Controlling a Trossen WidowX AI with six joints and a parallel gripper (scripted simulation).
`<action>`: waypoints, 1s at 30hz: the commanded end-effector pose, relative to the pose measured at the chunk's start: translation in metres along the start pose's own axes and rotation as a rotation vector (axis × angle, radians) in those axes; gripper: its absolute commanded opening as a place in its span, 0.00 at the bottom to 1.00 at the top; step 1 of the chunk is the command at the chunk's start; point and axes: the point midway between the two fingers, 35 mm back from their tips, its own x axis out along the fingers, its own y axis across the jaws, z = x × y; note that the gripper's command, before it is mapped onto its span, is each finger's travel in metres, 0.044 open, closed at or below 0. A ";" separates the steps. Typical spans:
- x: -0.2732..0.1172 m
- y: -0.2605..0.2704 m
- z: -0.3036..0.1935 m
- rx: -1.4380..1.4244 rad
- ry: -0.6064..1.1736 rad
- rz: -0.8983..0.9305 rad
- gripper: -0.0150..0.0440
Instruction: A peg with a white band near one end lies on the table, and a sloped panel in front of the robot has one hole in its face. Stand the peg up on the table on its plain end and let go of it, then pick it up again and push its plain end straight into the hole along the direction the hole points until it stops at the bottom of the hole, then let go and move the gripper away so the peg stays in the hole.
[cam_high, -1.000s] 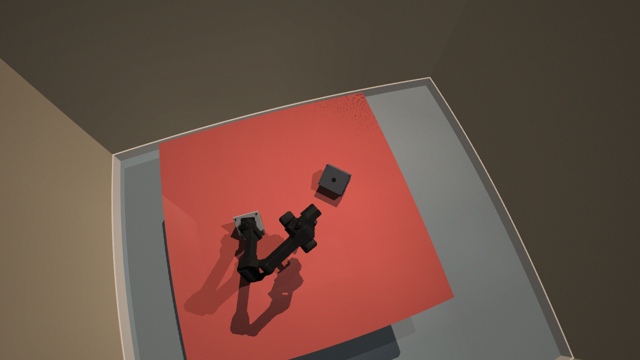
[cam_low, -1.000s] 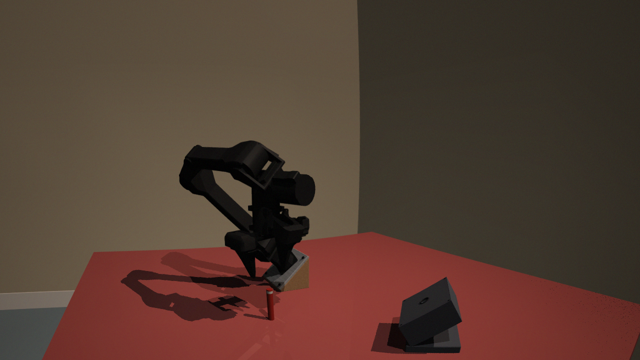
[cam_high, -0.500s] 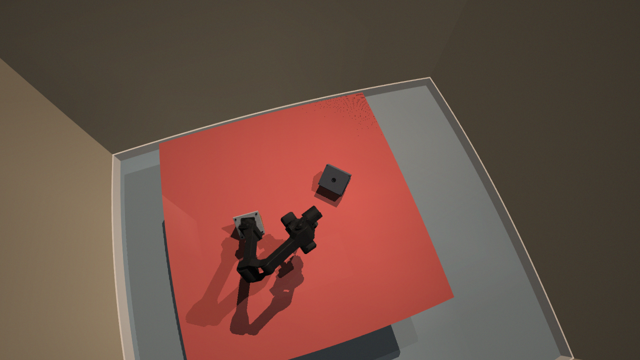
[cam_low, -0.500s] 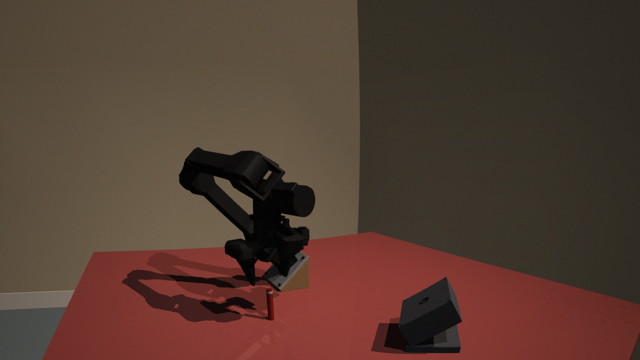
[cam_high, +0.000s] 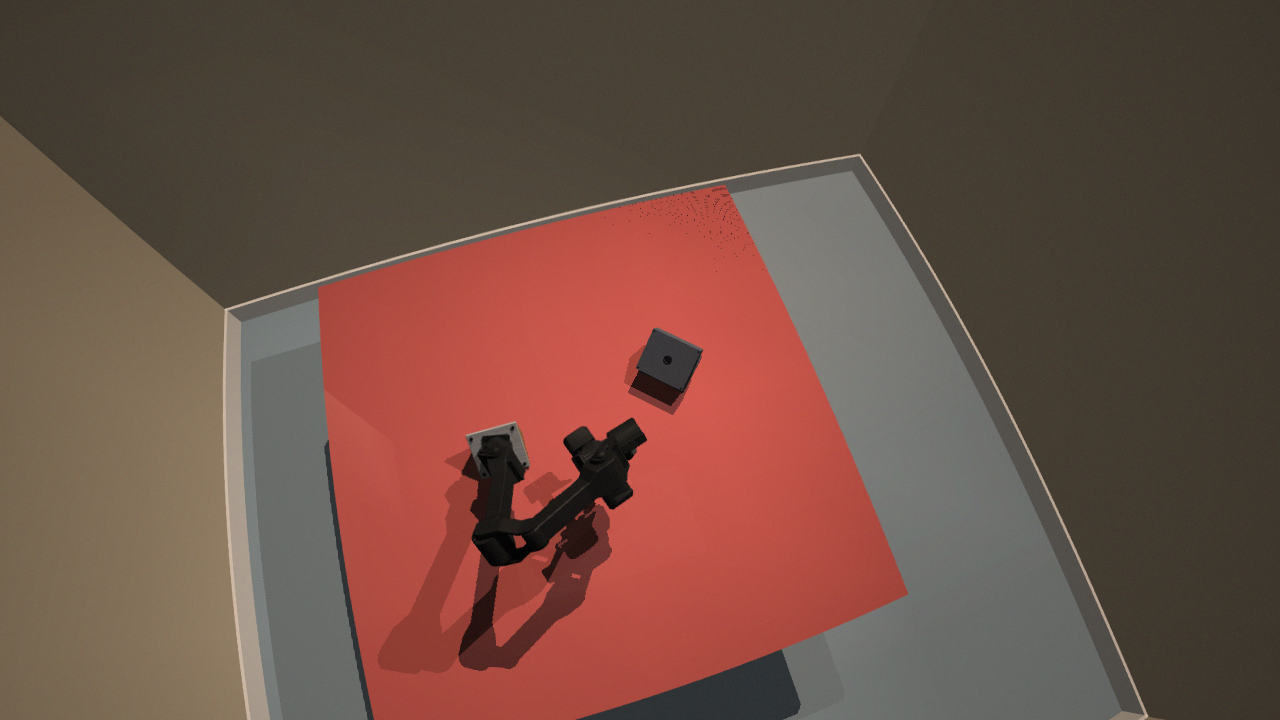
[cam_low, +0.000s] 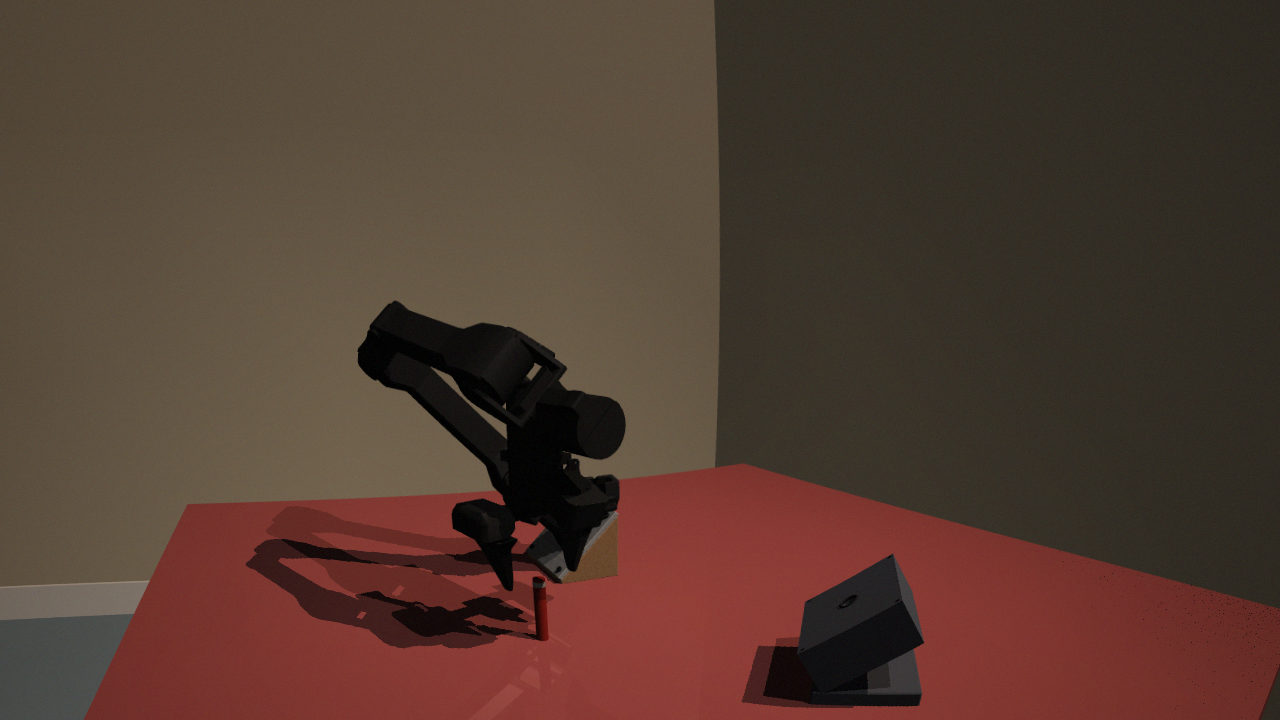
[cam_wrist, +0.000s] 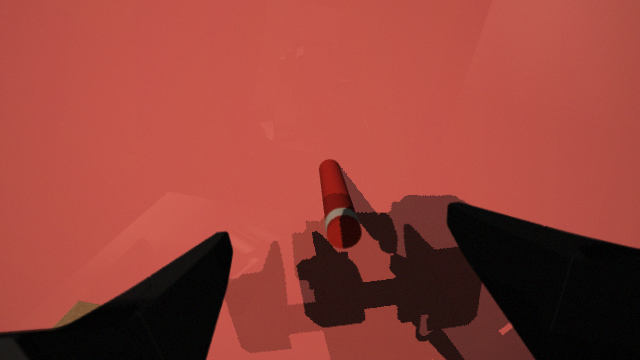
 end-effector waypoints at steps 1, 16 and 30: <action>0.006 -0.001 0.000 -0.003 -0.003 -0.005 1.00; 0.030 -0.002 -0.001 -0.002 -0.002 -0.009 1.00; 0.037 -0.001 -0.002 0.001 0.001 -0.005 0.69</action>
